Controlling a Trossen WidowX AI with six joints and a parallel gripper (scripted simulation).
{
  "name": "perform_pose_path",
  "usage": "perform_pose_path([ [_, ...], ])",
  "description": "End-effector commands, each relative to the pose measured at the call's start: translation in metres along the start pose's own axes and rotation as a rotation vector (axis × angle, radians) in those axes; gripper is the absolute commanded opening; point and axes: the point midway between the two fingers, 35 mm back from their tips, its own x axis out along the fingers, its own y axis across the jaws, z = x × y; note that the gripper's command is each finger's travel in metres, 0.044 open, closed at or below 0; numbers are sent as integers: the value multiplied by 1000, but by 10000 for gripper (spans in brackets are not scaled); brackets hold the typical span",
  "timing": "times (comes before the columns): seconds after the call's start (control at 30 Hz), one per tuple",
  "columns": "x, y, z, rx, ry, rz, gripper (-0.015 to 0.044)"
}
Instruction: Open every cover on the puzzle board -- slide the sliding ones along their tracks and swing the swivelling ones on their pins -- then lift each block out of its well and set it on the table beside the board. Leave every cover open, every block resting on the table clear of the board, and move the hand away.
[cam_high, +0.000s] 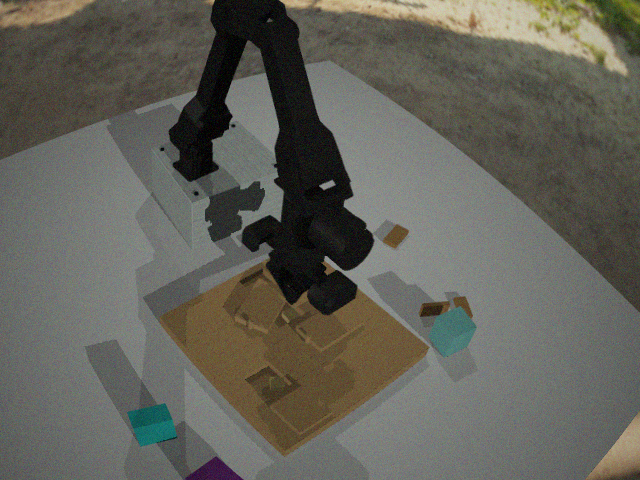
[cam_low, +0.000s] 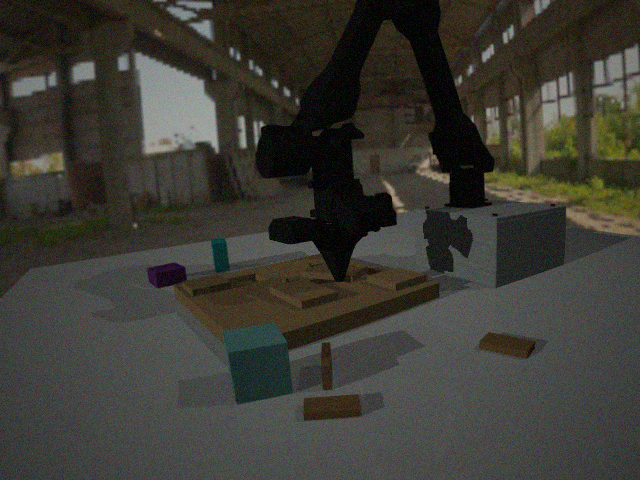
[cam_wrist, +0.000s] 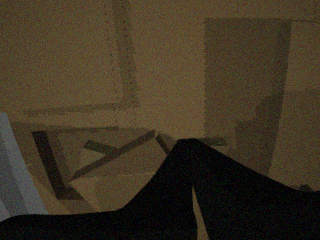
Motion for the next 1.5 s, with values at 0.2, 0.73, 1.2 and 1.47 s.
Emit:
perform_pose_path([
  [0.2,1,12,-1,6,0,7,0],
  [0.73,1,29,-5,6,0,8,0],
  [1.2,1,45,-13,6,1,10,0],
  [1.47,1,50,-17,5,1,10,0],
])
